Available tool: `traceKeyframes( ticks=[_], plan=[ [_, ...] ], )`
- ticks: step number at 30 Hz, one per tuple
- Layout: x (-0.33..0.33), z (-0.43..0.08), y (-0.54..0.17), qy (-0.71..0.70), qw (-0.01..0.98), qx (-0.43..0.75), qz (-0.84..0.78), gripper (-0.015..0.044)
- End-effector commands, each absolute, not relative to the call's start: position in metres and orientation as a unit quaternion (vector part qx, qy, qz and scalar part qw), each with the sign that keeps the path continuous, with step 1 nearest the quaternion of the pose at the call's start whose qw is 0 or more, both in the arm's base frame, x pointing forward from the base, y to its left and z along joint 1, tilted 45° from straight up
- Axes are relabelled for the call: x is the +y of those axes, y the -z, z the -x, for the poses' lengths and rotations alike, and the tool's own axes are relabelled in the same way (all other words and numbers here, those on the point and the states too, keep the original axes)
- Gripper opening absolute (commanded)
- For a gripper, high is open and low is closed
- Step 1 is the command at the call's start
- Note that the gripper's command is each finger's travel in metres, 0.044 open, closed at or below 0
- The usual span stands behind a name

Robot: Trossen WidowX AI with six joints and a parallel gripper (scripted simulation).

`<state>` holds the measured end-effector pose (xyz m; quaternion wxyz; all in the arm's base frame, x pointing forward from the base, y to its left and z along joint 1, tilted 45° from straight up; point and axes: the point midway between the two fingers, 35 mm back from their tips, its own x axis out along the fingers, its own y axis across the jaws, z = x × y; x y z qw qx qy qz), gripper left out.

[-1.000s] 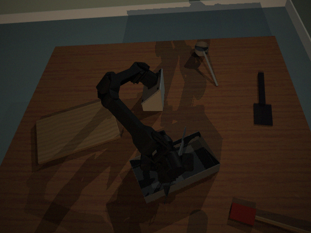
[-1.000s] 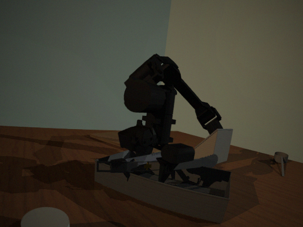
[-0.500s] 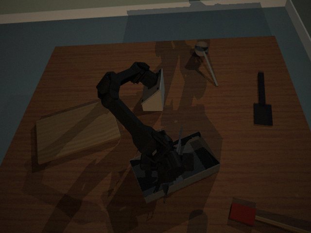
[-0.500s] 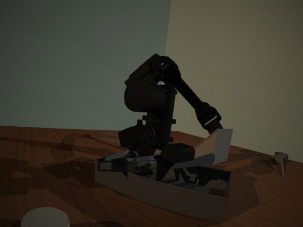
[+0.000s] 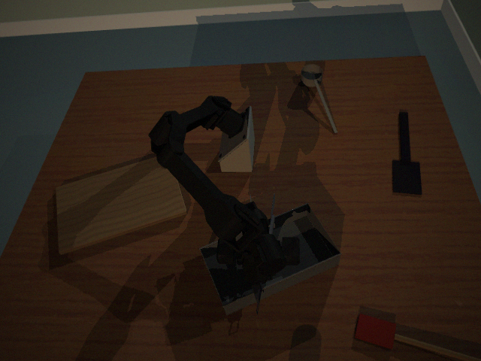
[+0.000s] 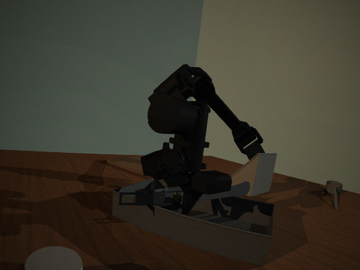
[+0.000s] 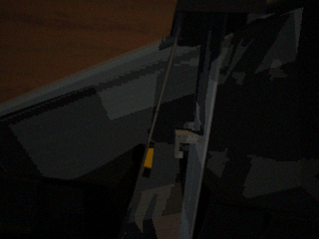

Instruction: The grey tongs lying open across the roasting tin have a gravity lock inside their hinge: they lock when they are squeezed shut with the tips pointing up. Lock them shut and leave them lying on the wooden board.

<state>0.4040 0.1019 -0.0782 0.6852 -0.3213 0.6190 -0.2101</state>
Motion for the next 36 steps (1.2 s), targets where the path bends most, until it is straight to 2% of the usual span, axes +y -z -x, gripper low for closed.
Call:
traceKeyframes(
  ticks=[1,15,21,29,36],
  plan=[
    [0.103,-0.404,0.078,0.21,0.686,0.618,0.321,0.0108],
    [0.103,-0.404,0.078,0.21,0.686,0.618,0.321,0.0015],
    [0.103,-0.404,0.078,0.21,0.686,0.618,0.321,-0.0143],
    [0.113,-0.405,0.069,0.209,0.686,0.618,0.321,-0.015],
    [0.177,-0.392,0.006,0.207,0.685,0.619,0.323,-0.015]
  ],
)
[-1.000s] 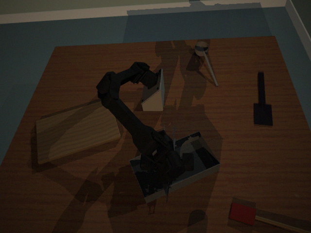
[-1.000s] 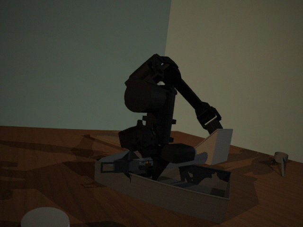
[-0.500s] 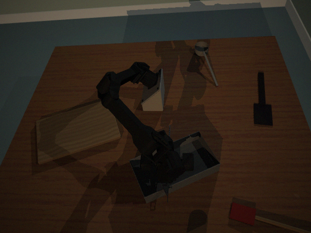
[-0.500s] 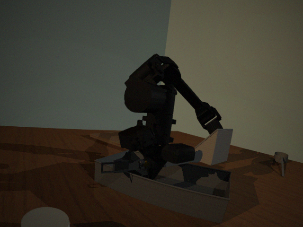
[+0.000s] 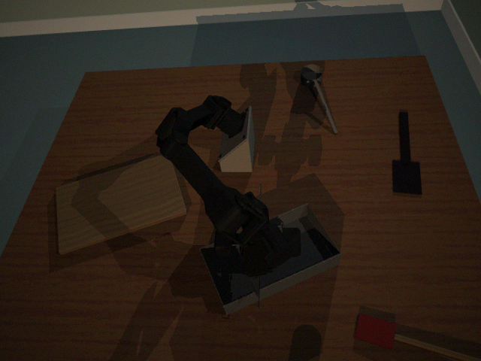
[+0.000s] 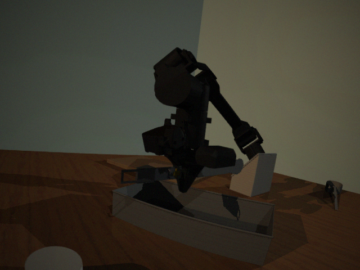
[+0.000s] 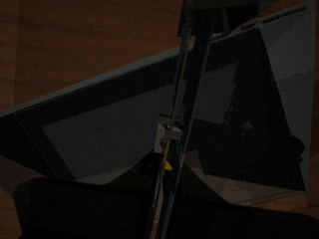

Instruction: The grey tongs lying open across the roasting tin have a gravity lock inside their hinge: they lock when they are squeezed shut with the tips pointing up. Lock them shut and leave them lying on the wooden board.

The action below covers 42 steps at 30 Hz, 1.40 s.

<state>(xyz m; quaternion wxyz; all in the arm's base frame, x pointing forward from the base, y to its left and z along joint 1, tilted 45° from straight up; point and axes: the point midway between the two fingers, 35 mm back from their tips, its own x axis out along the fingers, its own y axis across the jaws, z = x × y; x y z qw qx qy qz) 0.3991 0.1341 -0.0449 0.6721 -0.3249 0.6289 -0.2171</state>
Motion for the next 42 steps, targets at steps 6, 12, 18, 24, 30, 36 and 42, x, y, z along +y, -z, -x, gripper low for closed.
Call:
traceKeyframes(
  ticks=[6,12,18,24,30,36,42],
  plan=[
    [0.192,-0.384,-0.013,0.208,0.685,0.619,0.324,-0.015],
    [0.192,-0.384,-0.013,0.208,0.685,0.619,0.324,-0.015],
    [0.192,-0.384,-0.013,0.208,0.685,0.619,0.324,-0.015],
    [0.179,-0.386,-0.021,0.191,0.67,0.627,0.347,-0.015],
    [0.157,-0.387,-0.047,0.143,0.644,0.64,0.394,-0.015],
    [0.136,-0.386,-0.071,0.094,0.615,0.648,0.439,-0.015],
    [0.113,-0.381,-0.094,0.047,0.583,0.653,0.481,-0.015]
  ],
)
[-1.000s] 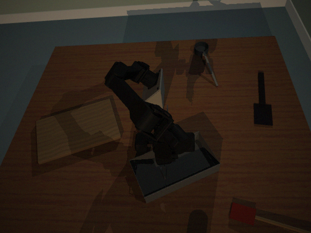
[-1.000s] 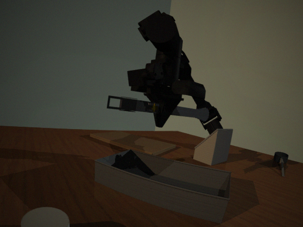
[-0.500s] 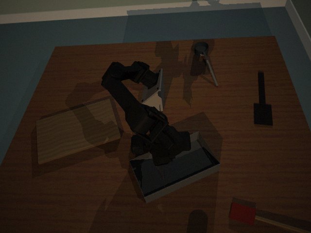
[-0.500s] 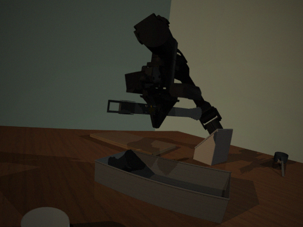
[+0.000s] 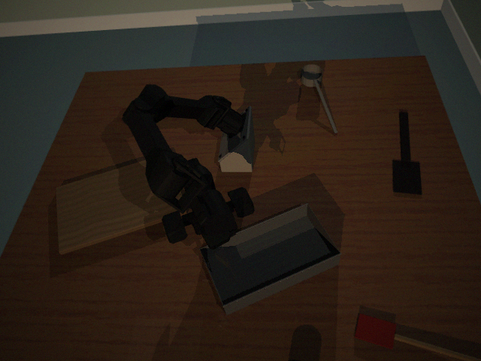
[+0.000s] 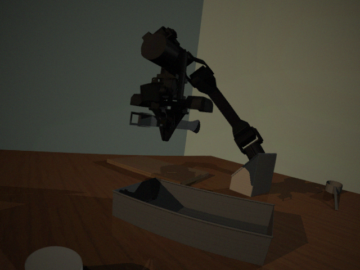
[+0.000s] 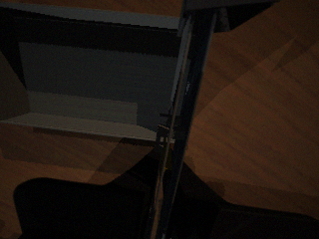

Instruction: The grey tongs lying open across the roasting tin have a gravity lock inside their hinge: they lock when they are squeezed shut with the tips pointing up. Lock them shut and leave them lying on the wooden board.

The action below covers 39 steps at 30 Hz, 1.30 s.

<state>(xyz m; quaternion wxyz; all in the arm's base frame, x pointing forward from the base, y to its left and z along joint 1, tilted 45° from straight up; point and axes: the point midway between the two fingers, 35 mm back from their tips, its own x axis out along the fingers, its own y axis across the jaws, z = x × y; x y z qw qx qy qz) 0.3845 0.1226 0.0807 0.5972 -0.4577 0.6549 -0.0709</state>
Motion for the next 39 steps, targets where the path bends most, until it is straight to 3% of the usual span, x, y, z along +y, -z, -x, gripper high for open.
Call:
traceKeyframes(
  ticks=[1,25,39],
  plan=[
    [0.109,-0.38,-0.098,0.039,0.577,0.654,0.488,-0.015],
    [0.02,-0.335,-0.169,-0.14,0.413,0.639,0.634,-0.015],
    [0.0,-0.321,-0.186,-0.187,0.368,0.627,0.661,-0.015]
  ],
)
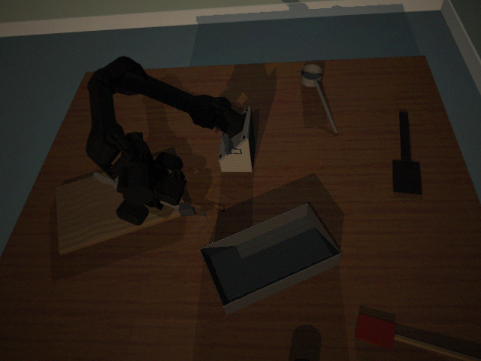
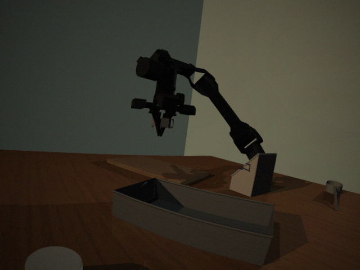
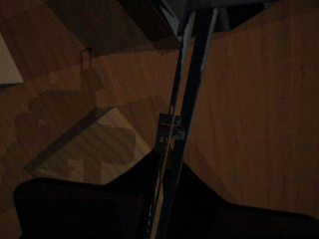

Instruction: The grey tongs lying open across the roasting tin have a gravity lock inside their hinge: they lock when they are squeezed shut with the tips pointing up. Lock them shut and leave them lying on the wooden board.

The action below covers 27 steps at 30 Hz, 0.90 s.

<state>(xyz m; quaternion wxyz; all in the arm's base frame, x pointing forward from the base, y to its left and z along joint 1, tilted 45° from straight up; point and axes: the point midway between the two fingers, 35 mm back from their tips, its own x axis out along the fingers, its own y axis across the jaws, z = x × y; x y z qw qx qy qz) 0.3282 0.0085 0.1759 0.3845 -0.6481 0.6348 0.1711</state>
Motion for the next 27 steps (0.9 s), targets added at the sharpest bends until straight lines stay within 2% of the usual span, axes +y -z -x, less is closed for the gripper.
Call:
traceKeyframes(
  ticks=[1,27],
  plan=[
    [-0.003,-0.319,-0.189,-0.195,0.36,0.625,0.665,-0.015],
    [-0.074,-0.236,-0.243,-0.377,0.143,0.532,0.744,-0.015]
  ],
)
